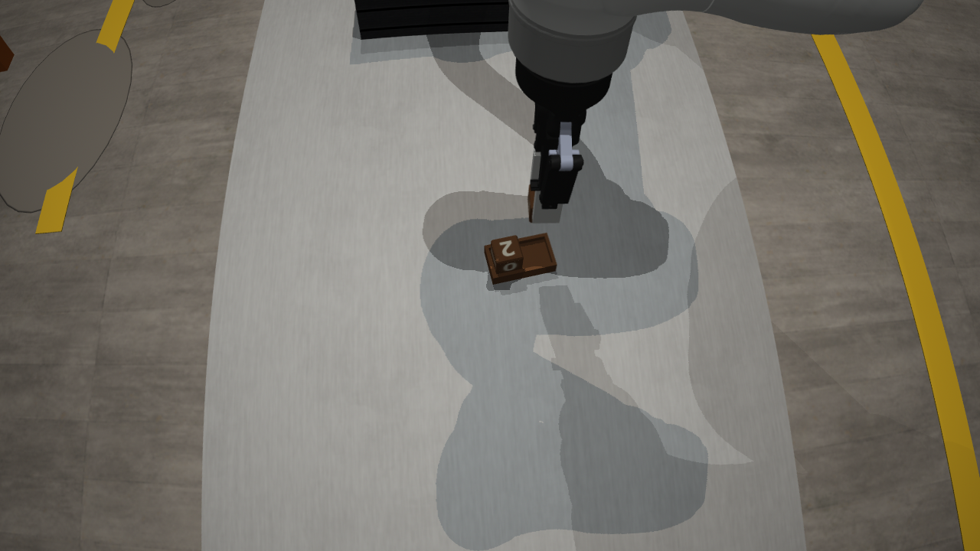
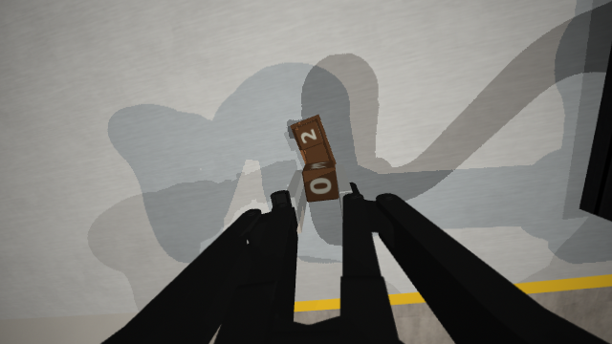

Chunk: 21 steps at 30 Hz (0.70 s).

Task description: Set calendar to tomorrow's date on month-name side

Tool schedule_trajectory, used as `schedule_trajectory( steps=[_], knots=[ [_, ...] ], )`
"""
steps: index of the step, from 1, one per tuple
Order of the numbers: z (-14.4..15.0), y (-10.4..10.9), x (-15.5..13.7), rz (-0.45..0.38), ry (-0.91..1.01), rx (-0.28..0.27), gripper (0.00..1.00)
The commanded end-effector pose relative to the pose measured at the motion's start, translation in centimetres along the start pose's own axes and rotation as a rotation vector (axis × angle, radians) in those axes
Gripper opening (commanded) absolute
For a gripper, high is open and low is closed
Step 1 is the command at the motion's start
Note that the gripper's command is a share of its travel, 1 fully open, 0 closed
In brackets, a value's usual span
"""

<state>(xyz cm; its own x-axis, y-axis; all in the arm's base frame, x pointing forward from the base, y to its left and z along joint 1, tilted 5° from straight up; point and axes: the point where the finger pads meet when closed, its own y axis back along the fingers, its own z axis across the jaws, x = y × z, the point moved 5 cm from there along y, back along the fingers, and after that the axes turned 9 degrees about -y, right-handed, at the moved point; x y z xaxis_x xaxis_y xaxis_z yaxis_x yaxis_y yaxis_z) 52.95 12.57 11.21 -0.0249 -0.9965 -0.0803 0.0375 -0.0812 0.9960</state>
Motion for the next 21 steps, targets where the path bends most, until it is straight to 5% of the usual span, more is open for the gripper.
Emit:
schedule_trajectory(
  steps=[1, 21],
  knots=[
    [-0.33, 0.44, 0.04, 0.005, -0.174, 0.004, 0.16],
    [-0.42, 0.45, 0.12, 0.004, -0.745, 0.005, 0.16]
  ],
)
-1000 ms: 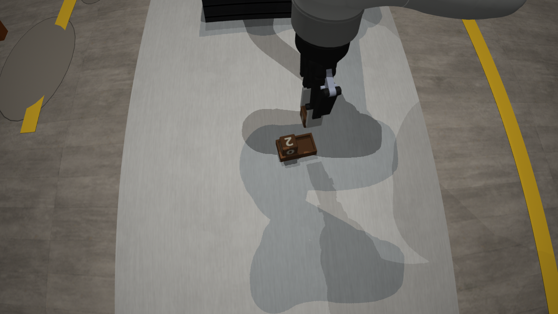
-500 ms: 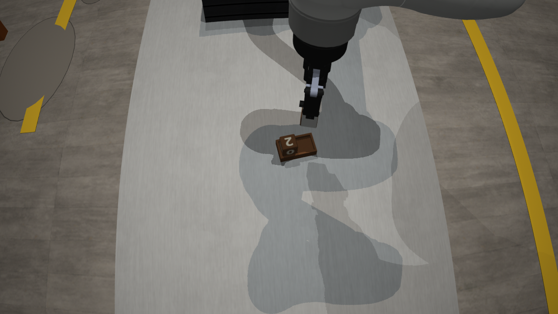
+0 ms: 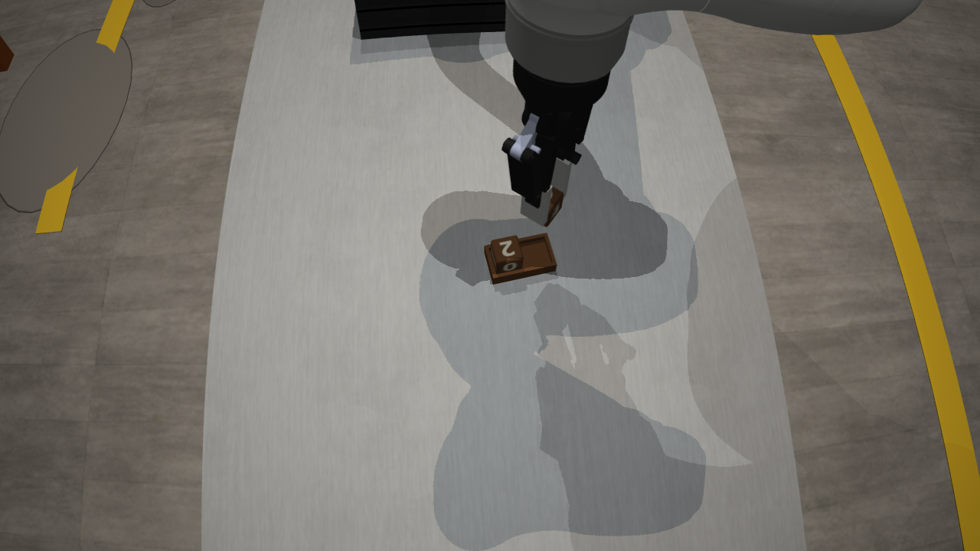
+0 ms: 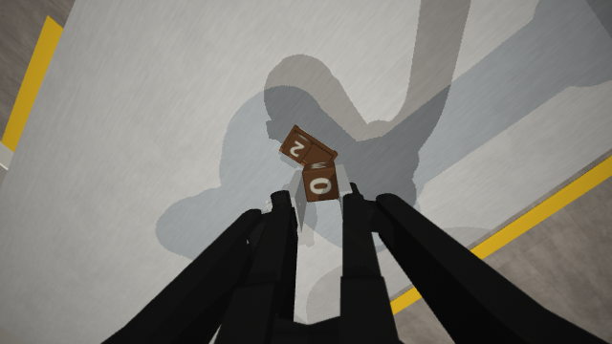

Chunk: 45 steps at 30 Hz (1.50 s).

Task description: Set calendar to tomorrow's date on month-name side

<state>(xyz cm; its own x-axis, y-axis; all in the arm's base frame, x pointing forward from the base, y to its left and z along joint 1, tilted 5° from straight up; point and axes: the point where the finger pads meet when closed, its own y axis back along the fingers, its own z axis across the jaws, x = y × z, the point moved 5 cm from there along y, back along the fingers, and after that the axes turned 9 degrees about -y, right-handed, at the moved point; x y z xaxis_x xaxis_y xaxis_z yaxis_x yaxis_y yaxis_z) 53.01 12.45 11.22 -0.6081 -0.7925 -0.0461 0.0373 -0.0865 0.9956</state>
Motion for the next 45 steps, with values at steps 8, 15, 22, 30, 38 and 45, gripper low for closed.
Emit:
schedule_trajectory(
  steps=[8, 15, 22, 30, 38, 45],
  knots=[
    [-0.35, 0.43, -0.21, 0.005, -0.389, 0.010, 0.16],
    [-0.40, 0.43, -0.20, 0.004, -0.589, 0.010, 0.16],
    [-0.44, 0.44, -0.20, 0.003, -0.806, 0.011, 0.16],
    [-0.49, 0.44, -0.19, 0.001, -1.039, 0.011, 0.16],
    [-0.55, 0.44, -0.19, 0.000, -1.281, 0.011, 0.16],
    [-0.59, 0.45, -0.19, -0.001, -1.471, 0.012, 0.16]
  ],
)
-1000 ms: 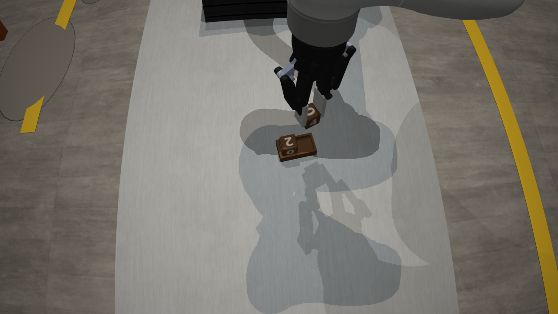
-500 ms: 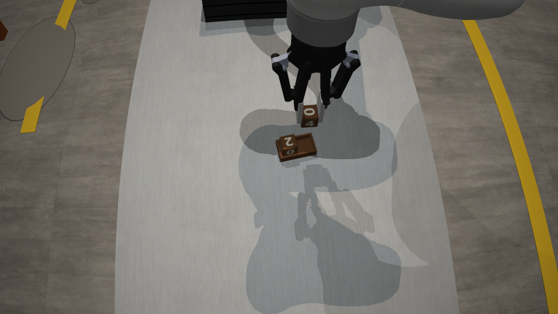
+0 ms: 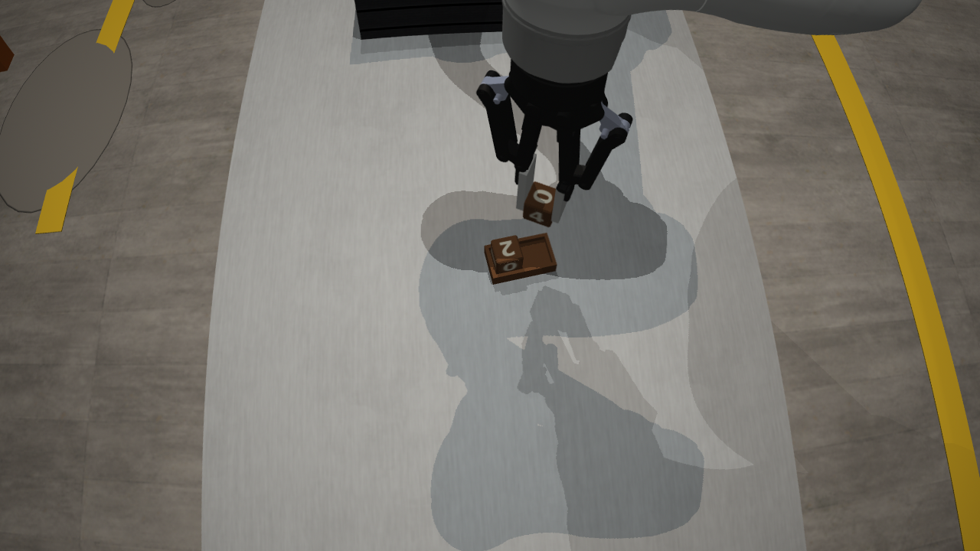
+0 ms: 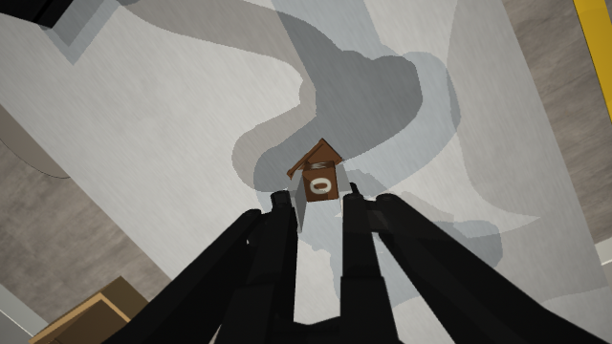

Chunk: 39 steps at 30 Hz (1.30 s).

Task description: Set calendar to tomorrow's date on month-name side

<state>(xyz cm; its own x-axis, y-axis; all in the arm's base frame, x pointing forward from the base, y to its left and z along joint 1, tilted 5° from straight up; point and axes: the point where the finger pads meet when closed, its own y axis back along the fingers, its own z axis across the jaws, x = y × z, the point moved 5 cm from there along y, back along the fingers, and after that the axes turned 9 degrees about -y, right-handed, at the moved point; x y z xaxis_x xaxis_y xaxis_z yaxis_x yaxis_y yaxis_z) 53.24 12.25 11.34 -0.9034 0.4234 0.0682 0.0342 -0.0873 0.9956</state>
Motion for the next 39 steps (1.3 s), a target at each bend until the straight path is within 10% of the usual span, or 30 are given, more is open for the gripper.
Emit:
schedule_trajectory(
  steps=[1, 26, 39],
  knots=[
    [0.13, 0.31, -0.34, -0.005, -0.112, 0.010, 0.16],
    [0.08, 0.32, -0.50, -0.009, -0.890, 0.007, 0.16],
    [0.08, 0.32, -0.51, -0.009, -0.940, 0.007, 0.16]
  ],
)
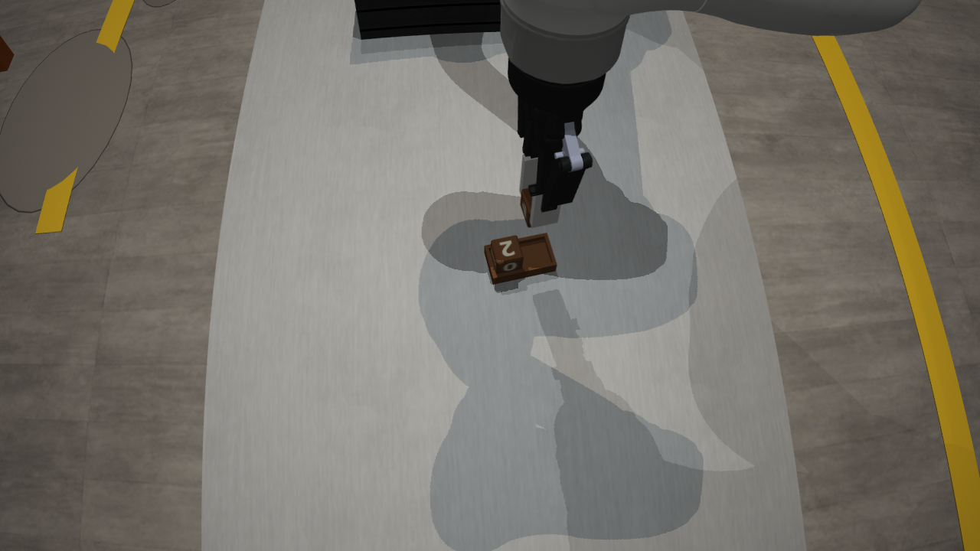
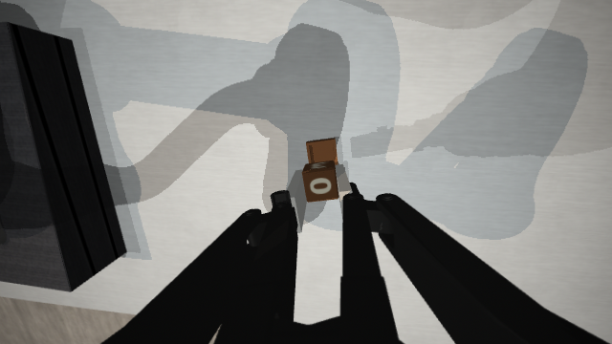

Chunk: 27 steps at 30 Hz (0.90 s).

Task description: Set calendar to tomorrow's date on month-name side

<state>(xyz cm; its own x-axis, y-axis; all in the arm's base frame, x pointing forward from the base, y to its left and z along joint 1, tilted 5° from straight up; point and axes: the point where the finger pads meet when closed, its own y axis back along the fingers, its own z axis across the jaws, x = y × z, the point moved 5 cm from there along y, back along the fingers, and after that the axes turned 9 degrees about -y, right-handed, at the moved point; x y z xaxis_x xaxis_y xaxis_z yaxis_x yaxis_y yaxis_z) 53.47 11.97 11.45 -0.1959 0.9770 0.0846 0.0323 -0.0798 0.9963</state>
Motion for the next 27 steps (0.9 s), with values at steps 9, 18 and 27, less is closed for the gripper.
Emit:
schedule_trajectory(
  steps=[9, 18, 27],
  knots=[
    [0.3, 0.1, 0.1, -0.003, -0.008, 0.003, 0.16],
    [0.3, -1.0, 0.1, -0.003, -0.009, 0.003, 0.16],
    [0.3, -3.9, 0.1, -0.003, -0.009, 0.003, 0.16]
  ],
)
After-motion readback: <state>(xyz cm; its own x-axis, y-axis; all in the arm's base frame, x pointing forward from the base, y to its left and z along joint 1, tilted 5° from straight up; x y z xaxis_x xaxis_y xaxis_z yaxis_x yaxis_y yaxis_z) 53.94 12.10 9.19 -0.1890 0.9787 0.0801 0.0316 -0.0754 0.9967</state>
